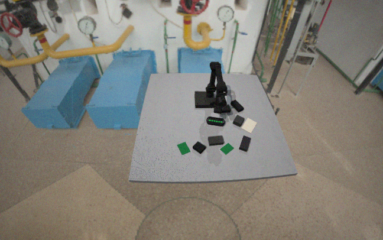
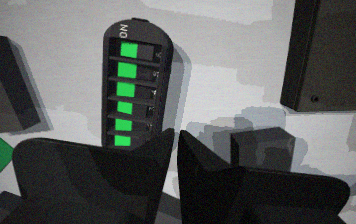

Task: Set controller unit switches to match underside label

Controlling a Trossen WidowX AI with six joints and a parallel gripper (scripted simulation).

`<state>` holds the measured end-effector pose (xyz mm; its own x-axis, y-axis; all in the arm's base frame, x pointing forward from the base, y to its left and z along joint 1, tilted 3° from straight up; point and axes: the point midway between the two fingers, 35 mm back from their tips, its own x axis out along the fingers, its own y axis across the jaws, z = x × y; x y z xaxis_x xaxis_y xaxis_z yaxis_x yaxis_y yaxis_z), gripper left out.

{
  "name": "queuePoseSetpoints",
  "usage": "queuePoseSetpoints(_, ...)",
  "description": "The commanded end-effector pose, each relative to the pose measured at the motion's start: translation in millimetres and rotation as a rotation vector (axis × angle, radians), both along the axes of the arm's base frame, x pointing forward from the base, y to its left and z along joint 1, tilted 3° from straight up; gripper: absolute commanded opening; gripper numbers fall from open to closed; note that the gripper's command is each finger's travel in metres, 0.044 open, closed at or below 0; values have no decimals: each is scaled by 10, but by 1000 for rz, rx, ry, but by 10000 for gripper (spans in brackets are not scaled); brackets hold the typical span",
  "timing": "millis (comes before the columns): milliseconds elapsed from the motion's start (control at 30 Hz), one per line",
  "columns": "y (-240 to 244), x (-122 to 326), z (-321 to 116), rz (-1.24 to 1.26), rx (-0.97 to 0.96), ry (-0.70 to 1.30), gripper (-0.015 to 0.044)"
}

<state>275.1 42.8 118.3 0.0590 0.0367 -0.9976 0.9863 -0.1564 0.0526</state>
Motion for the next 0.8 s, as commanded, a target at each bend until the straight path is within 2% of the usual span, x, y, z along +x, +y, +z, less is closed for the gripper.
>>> queuePoseSetpoints(0,-1,-4,10,4,0,-1,0)
queuePoseSetpoints(133,-1,-4,10,4,0,-1,0)
queuePoseSetpoints(667,0,0,1,0,0,0,420)
queuePoseSetpoints(700,0,0,1,0,0,0,440)
queuePoseSetpoints(767,0,0,1,0,0,0,440)
